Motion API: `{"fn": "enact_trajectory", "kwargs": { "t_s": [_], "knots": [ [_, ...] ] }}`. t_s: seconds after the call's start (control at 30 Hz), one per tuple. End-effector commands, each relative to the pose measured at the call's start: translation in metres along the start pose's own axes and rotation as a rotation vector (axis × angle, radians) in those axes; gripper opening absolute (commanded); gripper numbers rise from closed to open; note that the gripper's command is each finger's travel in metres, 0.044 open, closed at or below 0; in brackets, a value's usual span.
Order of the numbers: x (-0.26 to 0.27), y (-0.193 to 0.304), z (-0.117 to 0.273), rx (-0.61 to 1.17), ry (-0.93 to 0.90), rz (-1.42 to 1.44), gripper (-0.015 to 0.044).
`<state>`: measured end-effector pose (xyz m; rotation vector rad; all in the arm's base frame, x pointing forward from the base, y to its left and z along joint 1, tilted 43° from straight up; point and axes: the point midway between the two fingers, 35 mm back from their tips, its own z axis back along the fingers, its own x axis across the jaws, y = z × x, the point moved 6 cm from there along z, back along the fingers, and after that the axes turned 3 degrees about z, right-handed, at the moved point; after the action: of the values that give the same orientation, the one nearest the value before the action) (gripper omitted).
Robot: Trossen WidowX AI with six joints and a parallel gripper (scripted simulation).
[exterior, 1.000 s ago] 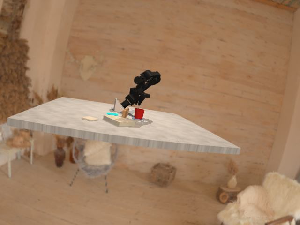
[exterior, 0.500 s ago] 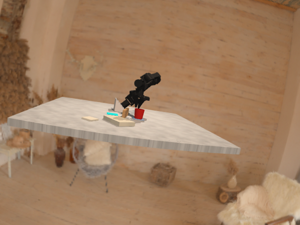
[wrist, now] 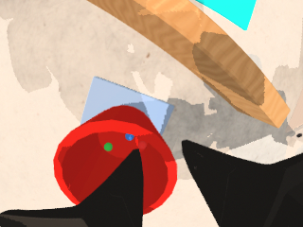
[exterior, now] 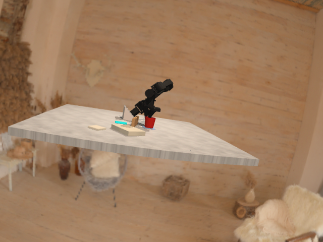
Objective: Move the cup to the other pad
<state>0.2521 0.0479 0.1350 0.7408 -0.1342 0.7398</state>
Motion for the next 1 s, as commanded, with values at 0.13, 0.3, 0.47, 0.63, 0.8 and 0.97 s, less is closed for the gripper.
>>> {"fn": "enact_trajectory", "kwargs": {
  "t_s": [0.13,0.3,0.47,0.63,0.8,0.97],
  "knots": [
    [-0.001,0.001,-0.014,0.006,-0.005,-0.005,0.0148],
    [-0.001,0.002,-0.020,0.007,-0.006,-0.005,0.0148],
    [-0.001,0.002,-0.018,0.004,0.000,0.000,0.0095],
    [-0.001,0.002,-0.018,0.004,0.000,0.000,0.0042],
    [-0.001,0.002,-0.018,0.004,0.000,0.000,0.0009],
    [-0.001,0.002,-0.017,0.003,0.000,0.000,0.0000]
  ]
}}
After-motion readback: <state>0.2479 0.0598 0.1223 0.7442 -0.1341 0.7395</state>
